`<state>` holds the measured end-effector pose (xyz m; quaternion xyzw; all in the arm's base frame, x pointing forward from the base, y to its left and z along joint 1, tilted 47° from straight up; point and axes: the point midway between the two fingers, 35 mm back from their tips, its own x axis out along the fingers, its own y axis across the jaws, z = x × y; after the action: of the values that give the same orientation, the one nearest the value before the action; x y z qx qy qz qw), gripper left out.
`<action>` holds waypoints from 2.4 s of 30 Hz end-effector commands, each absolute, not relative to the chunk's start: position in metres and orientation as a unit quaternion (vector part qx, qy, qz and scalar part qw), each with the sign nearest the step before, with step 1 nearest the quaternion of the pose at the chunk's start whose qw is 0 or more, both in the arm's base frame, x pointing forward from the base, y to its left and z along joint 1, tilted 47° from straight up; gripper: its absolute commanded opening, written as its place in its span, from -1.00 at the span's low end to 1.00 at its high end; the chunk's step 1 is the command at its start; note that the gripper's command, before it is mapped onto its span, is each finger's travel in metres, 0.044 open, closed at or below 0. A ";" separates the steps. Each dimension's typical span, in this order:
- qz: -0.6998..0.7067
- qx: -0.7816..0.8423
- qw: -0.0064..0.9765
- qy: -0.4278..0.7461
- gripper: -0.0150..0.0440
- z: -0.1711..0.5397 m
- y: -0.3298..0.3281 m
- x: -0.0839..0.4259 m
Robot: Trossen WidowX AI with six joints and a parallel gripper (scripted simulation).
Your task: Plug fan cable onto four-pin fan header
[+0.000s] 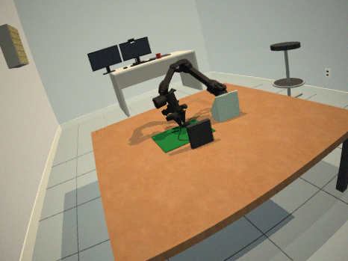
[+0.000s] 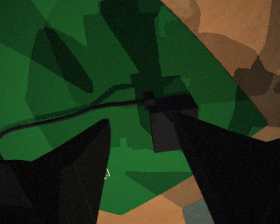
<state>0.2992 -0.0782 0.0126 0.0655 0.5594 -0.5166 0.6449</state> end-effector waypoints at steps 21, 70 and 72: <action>-0.527 0.007 0.686 0.501 0.20 0.040 -0.036 0.297; -0.527 0.007 0.686 0.501 1.00 0.040 -0.036 0.297; -0.527 0.007 0.686 0.501 1.00 0.040 -0.036 0.297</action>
<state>0.2967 -0.0365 0.0409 0.0068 0.4992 -0.5287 0.6865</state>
